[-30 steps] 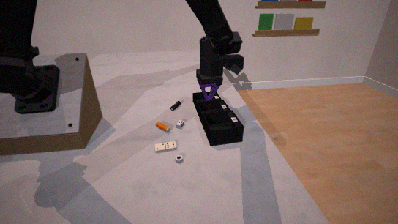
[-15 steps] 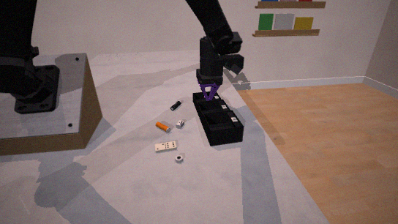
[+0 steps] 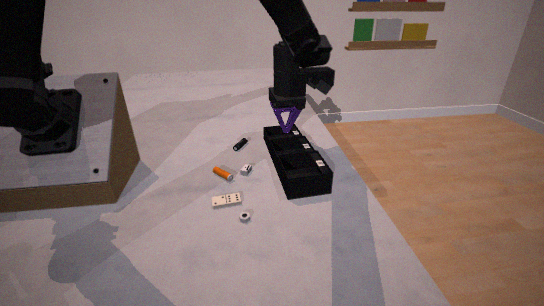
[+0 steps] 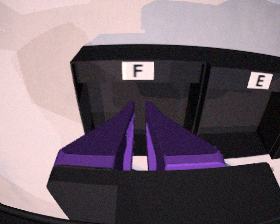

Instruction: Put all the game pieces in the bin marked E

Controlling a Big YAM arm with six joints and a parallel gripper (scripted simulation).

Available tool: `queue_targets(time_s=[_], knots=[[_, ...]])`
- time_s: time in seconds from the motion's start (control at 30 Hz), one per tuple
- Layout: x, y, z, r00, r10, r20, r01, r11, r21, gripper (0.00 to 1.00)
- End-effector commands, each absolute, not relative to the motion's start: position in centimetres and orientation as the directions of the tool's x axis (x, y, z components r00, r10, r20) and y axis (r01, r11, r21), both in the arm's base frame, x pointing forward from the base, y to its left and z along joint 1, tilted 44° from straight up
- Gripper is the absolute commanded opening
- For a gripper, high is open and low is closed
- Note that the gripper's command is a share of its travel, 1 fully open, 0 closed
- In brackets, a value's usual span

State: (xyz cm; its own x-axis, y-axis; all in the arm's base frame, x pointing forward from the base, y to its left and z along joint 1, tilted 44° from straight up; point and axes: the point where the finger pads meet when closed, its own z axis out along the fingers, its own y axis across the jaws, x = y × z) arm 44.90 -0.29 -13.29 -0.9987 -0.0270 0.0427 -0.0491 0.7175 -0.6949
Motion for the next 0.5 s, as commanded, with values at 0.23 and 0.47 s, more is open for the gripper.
queue_targets(time_s=[0.23,0.47], knots=[[47.2,3.3,-10.0,-0.999,-0.046,-0.022,-0.019,0.73,-0.684,0.08],[47.1,4.8,-8.8,-0.999,-0.045,-0.017,-0.022,0.73,-0.683,0.08]])
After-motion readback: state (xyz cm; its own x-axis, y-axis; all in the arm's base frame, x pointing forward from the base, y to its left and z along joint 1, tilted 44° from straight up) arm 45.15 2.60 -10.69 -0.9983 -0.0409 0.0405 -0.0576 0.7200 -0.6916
